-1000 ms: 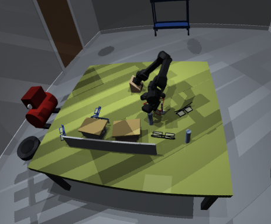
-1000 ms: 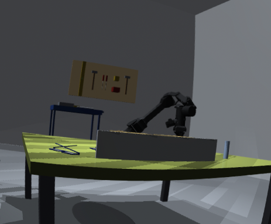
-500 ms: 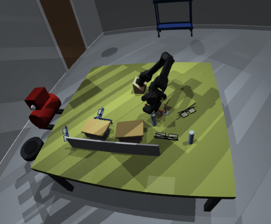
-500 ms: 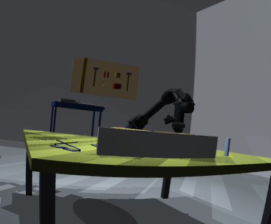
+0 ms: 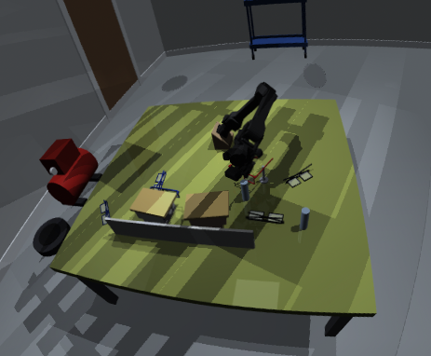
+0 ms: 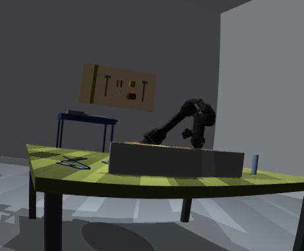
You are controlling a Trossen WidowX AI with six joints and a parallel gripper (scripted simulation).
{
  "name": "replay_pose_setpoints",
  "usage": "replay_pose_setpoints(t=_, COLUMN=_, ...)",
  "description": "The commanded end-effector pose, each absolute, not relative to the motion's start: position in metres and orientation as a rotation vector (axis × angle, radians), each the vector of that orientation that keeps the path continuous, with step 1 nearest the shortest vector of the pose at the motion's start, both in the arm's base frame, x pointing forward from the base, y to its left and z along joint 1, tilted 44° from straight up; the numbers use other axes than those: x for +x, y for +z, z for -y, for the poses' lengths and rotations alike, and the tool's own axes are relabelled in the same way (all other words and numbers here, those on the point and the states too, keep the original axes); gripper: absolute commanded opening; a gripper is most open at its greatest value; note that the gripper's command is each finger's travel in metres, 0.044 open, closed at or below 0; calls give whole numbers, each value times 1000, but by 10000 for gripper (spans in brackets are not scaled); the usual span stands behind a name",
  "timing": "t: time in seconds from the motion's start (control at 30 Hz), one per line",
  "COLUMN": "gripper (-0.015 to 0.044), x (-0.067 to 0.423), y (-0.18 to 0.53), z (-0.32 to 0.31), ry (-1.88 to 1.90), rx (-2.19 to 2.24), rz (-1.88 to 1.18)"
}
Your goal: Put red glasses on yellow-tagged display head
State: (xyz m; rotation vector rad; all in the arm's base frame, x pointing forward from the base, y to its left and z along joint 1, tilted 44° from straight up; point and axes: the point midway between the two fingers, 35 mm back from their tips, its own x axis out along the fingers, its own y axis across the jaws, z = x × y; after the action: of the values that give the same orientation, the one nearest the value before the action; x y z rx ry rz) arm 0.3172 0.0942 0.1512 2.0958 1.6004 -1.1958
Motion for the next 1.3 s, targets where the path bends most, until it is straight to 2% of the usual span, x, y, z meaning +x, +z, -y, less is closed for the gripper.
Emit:
replay_pose_setpoints(t=0.0, gripper=0, x=316, y=149, z=-93, ry=-1194, rx=2093, rz=-1605)
replay_pose_setpoints(t=0.93, gripper=0, x=320, y=156, z=-99, ry=-1193, rx=2094, rz=-1605)
replay_pose_setpoints(t=1.27, gripper=0, x=321, y=184, z=-74, ry=-1196, rx=2092, rz=-1603)
